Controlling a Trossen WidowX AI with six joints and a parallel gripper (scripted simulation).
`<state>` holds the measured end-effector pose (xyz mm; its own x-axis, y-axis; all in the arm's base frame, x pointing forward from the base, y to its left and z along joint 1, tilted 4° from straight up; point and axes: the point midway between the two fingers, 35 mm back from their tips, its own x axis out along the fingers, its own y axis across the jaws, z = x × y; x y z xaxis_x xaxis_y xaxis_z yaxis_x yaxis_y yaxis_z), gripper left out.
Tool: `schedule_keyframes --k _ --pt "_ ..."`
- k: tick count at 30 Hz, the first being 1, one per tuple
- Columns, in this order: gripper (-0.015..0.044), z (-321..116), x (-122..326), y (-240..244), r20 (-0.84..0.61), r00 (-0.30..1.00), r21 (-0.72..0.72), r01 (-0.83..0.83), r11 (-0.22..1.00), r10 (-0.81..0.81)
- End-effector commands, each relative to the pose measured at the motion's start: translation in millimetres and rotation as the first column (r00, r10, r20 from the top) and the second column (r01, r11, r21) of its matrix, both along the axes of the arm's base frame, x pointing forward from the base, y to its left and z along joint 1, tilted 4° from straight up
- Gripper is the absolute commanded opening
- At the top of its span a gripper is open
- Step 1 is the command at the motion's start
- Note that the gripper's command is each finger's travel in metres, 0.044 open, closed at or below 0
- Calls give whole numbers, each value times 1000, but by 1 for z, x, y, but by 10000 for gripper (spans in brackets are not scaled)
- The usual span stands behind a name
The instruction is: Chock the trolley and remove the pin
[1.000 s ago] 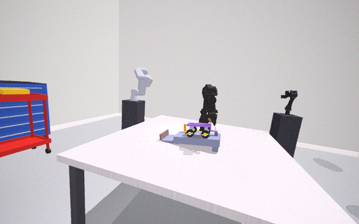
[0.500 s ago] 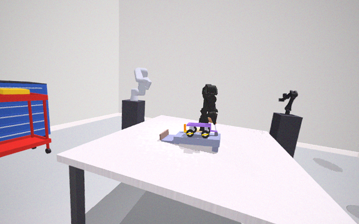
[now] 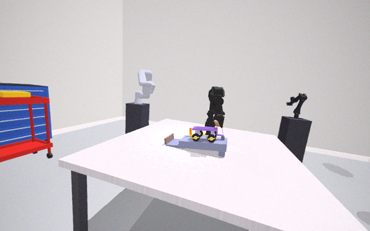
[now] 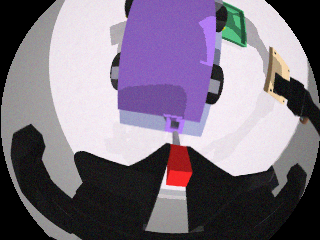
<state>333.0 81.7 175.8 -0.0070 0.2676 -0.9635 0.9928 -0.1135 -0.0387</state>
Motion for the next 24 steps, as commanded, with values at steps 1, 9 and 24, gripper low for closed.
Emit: schedule_keyframes --k 1,9,24 --pt "0 2 2 8 6 1000 6 1 1000 -1" --pt "0 3 2 20 6 1000 7 1 1000 -1" --pt "0 6 -8 31 6 1000 8 0 1000 -1"
